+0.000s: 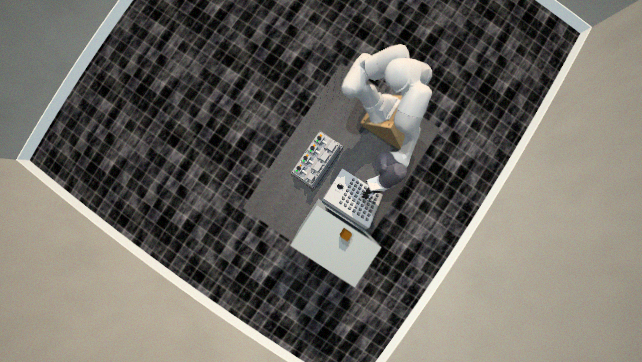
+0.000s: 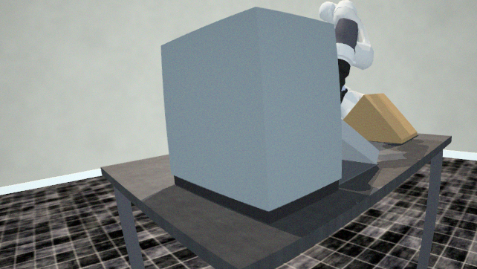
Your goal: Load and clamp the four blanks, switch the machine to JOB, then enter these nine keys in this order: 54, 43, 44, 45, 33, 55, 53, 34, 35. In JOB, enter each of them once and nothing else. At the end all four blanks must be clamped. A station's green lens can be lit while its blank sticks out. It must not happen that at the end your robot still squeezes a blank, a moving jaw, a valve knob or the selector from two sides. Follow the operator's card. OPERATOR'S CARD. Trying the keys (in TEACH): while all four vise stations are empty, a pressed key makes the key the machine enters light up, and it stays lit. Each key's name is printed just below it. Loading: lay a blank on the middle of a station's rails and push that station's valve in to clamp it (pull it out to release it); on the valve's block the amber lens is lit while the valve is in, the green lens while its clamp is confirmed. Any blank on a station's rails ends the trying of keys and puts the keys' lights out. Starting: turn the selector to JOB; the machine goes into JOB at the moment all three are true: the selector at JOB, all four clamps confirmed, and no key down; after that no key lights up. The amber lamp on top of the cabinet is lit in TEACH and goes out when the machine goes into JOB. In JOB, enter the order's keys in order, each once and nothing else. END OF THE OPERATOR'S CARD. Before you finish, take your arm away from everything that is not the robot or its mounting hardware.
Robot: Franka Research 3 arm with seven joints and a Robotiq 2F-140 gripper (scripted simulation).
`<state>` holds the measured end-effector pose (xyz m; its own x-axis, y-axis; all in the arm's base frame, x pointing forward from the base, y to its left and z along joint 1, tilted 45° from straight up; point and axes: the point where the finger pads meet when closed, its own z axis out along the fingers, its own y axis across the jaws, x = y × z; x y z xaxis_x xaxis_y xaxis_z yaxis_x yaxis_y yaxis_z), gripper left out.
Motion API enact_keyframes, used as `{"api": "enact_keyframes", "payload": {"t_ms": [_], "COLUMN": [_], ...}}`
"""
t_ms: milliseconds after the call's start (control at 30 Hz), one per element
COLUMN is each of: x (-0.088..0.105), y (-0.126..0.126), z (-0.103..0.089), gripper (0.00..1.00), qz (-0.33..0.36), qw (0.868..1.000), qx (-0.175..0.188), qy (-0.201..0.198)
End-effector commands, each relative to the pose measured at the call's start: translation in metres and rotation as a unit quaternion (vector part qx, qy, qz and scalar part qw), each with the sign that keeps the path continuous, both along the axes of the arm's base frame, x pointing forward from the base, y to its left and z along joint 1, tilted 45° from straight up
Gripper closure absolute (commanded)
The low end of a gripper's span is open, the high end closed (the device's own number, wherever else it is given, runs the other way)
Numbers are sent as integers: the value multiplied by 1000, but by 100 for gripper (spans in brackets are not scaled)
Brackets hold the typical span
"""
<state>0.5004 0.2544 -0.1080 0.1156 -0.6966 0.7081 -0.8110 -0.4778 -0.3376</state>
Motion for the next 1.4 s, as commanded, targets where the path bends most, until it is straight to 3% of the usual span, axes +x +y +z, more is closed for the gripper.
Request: {"api": "enact_keyframes", "payload": {"t_ms": [0,1367], "x": [1,6], "y": [2,-3], "z": [-1,-7], "gripper": [100,100], "qz": [1,1], "qw": [1000,1000], "qx": [4,4], "qy": [-2,-2]}}
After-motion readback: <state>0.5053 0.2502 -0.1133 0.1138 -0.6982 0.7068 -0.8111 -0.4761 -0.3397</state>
